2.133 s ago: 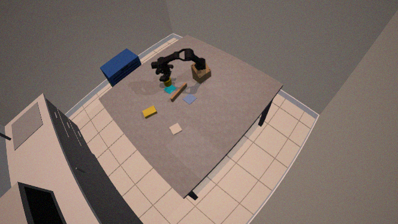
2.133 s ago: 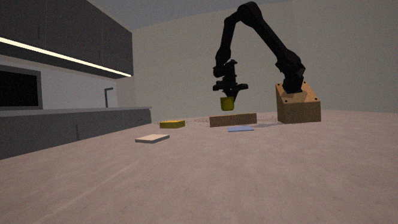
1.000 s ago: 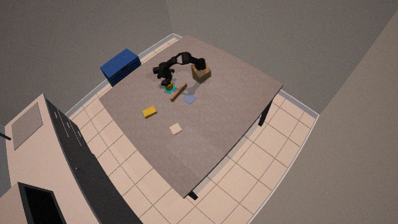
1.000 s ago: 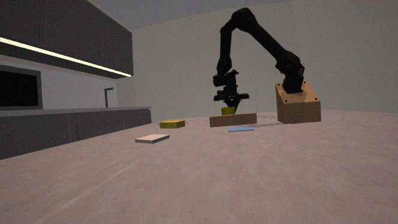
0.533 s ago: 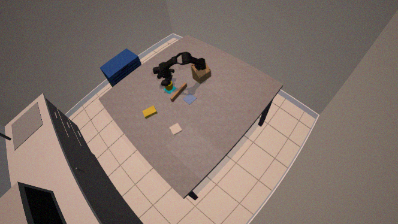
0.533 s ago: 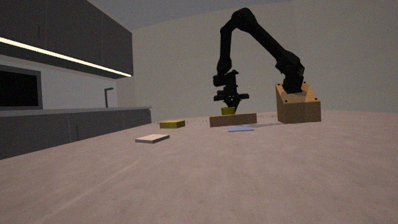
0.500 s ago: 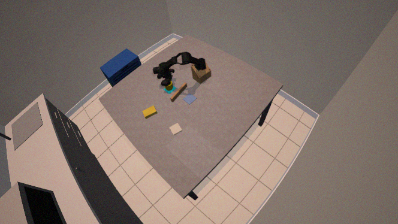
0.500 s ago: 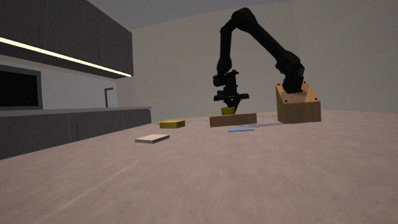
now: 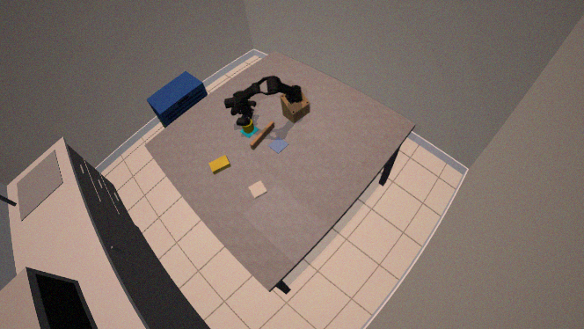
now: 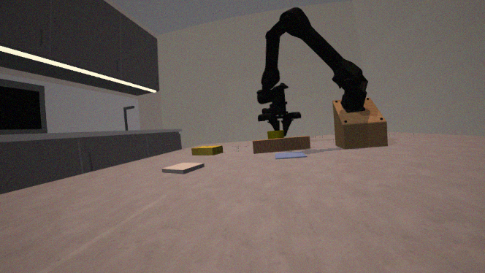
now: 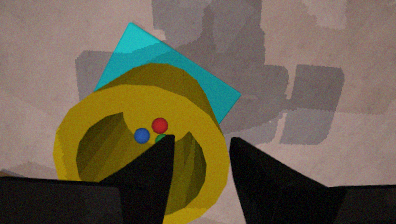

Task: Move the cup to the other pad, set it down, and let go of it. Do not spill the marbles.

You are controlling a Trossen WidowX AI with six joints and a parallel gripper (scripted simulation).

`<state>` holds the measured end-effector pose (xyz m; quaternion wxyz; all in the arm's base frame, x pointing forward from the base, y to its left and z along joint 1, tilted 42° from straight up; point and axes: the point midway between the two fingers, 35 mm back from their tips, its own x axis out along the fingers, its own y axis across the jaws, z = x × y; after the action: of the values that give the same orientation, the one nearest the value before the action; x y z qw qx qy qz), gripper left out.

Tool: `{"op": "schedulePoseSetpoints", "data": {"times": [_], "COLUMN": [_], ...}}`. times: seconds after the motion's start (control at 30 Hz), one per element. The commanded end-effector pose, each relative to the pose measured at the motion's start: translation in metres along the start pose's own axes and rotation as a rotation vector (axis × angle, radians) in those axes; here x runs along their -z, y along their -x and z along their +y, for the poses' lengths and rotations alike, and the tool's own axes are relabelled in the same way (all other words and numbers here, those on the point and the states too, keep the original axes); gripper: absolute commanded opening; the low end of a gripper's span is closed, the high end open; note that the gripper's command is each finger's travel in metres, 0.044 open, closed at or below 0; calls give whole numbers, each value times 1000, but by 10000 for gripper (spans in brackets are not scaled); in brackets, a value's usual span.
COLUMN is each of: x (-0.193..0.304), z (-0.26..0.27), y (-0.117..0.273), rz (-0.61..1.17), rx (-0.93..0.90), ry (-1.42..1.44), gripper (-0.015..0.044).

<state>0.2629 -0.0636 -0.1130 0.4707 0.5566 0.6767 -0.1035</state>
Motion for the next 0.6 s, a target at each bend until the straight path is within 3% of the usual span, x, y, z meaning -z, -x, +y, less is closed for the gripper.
{"op": "schedulePoseSetpoints", "data": {"times": [0.0,0.57], "x": [-2,0], "z": [1,-1], "y": [7,37], "rz": [-6,-3], "rx": [0,1], "ry": [4,0], "gripper": [147,147]}}
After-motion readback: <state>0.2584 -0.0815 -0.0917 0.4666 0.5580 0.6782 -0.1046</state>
